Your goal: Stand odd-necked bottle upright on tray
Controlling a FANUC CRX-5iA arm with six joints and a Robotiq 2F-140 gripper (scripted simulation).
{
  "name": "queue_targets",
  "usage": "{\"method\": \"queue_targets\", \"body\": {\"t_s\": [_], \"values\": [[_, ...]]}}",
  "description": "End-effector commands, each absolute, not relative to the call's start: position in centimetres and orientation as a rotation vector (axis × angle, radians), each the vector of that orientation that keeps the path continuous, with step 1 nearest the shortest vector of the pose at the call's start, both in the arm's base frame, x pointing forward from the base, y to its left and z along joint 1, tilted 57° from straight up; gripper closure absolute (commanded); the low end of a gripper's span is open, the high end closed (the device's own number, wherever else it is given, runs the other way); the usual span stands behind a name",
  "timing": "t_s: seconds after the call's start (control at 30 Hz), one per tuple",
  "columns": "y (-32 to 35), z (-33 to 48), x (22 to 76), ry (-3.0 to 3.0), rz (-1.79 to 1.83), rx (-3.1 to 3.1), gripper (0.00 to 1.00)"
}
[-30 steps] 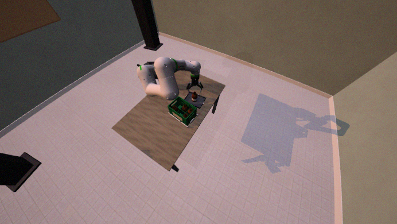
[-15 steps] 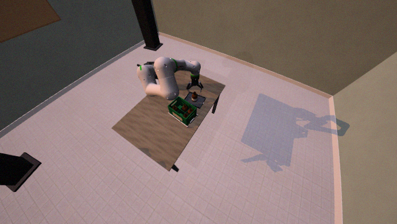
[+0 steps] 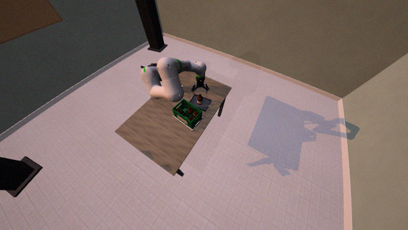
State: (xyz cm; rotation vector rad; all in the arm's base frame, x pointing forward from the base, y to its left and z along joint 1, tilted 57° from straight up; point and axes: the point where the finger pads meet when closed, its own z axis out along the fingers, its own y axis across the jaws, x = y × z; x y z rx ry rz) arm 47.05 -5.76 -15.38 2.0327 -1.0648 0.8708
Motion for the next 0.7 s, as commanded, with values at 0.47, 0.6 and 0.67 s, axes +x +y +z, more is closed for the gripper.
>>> {"method": "queue_targets", "body": {"t_s": [0.47,0.6,0.67], "values": [[-2.8,-13.4,46.2,-1.064,0.872,2.034,0.00],[-2.2,-13.0,46.0,-1.064,0.872,2.034,0.00],[-1.8,-12.7,45.9,-1.064,0.872,2.034,0.00]]}}
